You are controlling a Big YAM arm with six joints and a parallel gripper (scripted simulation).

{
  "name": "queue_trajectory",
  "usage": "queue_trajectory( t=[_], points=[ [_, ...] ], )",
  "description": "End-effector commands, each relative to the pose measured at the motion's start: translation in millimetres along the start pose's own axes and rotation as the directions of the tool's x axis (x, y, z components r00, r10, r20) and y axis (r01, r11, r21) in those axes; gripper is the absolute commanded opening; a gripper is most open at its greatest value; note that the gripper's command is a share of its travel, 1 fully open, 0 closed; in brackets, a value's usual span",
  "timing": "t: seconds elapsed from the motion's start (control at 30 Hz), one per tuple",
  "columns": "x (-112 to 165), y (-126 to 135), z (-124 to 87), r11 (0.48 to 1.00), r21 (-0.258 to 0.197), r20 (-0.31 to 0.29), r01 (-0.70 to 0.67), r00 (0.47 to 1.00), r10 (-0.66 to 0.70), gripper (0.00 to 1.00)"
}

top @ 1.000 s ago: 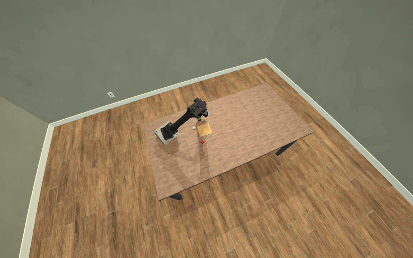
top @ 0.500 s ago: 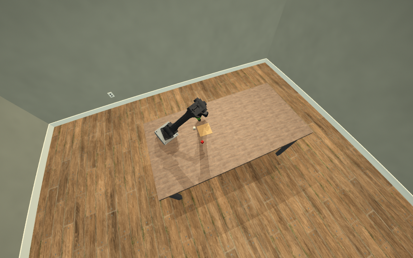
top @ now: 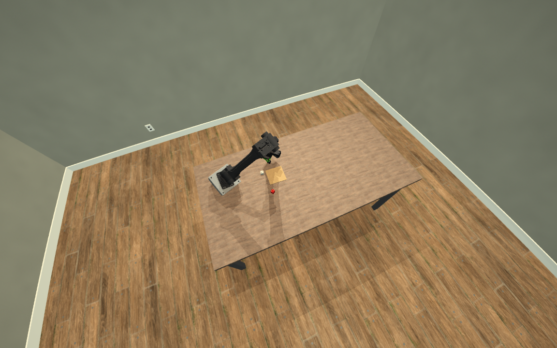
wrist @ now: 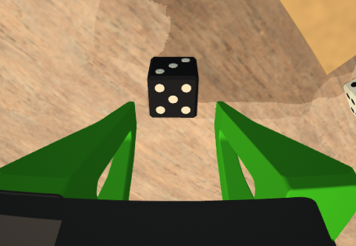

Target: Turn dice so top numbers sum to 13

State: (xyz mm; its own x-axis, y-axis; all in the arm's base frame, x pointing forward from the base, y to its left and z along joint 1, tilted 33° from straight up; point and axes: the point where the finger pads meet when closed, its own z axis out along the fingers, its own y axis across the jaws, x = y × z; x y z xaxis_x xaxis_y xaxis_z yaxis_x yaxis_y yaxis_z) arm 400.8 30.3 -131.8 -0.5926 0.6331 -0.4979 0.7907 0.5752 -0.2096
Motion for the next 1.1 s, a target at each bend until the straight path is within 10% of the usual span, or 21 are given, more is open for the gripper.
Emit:
queue_trajectory(
  t=[0.0, 1.07],
  points=[
    [4.7, 10.8, 0.5, 1.0, -0.009, 0.01, 0.005, 1.0, -0.005, 0.39],
    [4.8, 11.6, 0.3, 1.0, -0.006, 0.008, 0.003, 1.0, -0.003, 0.39]
  ],
)
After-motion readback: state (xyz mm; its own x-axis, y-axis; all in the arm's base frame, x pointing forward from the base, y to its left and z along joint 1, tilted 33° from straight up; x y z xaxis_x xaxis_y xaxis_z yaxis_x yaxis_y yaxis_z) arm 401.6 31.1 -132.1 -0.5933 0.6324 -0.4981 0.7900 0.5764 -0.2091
